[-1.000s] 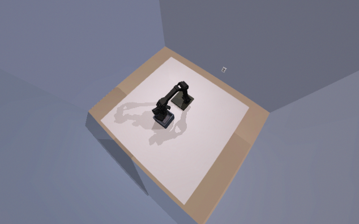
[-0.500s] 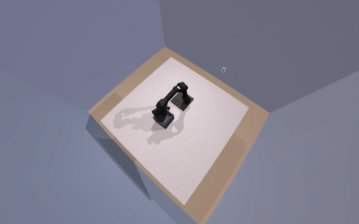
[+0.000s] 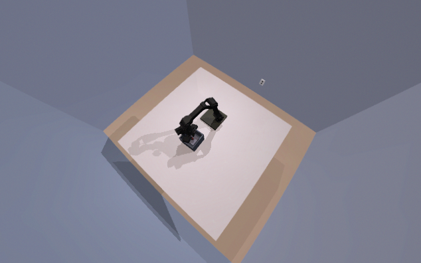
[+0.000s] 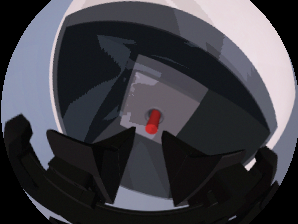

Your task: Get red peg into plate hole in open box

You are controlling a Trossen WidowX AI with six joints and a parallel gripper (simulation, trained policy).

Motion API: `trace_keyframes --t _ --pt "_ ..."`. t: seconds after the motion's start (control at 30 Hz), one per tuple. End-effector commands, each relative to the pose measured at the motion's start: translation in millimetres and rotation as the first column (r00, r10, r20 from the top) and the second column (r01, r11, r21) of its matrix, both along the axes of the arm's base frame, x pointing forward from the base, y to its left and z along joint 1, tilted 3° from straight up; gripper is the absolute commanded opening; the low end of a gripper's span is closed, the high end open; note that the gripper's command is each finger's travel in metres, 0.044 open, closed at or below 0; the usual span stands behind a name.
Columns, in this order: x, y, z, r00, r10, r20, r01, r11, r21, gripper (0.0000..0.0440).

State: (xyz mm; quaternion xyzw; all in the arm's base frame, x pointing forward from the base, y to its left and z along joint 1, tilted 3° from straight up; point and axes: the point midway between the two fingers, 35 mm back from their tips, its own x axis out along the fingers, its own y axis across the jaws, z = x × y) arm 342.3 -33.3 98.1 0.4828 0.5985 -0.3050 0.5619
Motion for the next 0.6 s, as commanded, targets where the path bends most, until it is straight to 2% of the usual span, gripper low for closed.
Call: trace_keyframes --t 0.0,0.57 --pt "8 0 7 1.000 0.005 0.020 -0.006 0.999 0.036 0.0153" --pt "30 -3 48 0.989 0.007 0.146 -0.030 0.987 0.156 0.0153"
